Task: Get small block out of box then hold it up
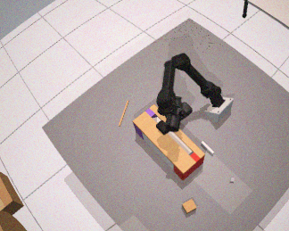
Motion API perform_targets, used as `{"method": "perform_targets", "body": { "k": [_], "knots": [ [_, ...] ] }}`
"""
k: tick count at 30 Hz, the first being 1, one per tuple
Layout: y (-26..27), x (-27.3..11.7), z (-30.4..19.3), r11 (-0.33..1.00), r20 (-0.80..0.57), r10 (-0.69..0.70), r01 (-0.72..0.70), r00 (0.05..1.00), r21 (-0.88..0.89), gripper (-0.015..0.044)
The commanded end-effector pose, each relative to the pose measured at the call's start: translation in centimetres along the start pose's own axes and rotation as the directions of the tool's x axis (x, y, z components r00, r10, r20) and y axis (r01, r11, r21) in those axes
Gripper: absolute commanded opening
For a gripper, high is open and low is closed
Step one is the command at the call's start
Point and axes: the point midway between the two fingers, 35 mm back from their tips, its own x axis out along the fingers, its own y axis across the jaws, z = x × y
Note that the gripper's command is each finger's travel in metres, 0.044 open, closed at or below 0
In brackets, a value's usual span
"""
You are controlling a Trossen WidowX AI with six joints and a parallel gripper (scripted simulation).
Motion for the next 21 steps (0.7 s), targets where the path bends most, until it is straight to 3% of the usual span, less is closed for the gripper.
{"method": "perform_targets", "body": {
  "k": [1,4,6,8,11,16,21],
  "knots": [
    [-0.9,-2.3,-4.1,1.000,0.016,0.008,-0.008,1.000,-0.011,0.0400],
    [-0.7,-1.8,-3.4,1.000,0.009,0.014,-0.014,1.000,-0.025,0.0400],
    [-0.6,-1.8,-2.7,0.999,-0.004,0.024,-0.024,1.000,0.031,0.0348],
    [-0.6,-2.0,-0.8,0.981,-0.038,0.056,-0.048,0.998,0.190,0.0295],
    [-0.9,-2.1,2.4,0.894,-0.081,0.114,-0.067,0.990,0.443,0.0285],
    [-2.1,-2.0,7.5,0.611,-0.117,0.222,-0.045,0.968,0.790,0.0285],
    [-4.2,-1.7,12.1,0.208,-0.105,0.331,0.036,0.938,0.977,0.0285]
  ]
}}
